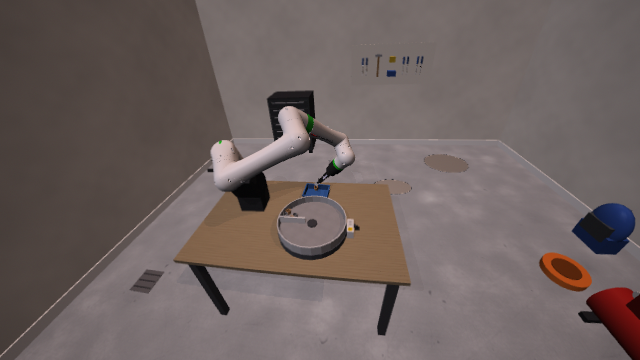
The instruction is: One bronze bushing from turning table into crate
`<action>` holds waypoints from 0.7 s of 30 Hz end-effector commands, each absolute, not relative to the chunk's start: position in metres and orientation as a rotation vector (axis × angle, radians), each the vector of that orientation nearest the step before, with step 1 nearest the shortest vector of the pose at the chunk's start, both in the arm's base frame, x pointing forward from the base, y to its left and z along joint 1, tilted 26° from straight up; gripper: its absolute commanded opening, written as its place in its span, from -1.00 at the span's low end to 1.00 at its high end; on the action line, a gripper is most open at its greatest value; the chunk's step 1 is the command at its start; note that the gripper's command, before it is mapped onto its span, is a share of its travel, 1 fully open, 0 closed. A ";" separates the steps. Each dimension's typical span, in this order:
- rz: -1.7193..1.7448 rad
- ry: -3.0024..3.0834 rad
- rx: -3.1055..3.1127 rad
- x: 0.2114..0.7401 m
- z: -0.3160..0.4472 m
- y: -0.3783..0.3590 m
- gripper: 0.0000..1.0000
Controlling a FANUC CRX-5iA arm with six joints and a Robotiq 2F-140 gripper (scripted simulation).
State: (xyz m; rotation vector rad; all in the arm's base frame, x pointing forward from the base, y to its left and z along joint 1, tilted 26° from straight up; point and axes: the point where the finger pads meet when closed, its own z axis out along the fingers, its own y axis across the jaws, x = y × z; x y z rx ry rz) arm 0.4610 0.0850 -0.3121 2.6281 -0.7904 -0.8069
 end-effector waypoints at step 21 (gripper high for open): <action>-0.807 -0.790 2.628 0.461 -0.314 0.084 -1.00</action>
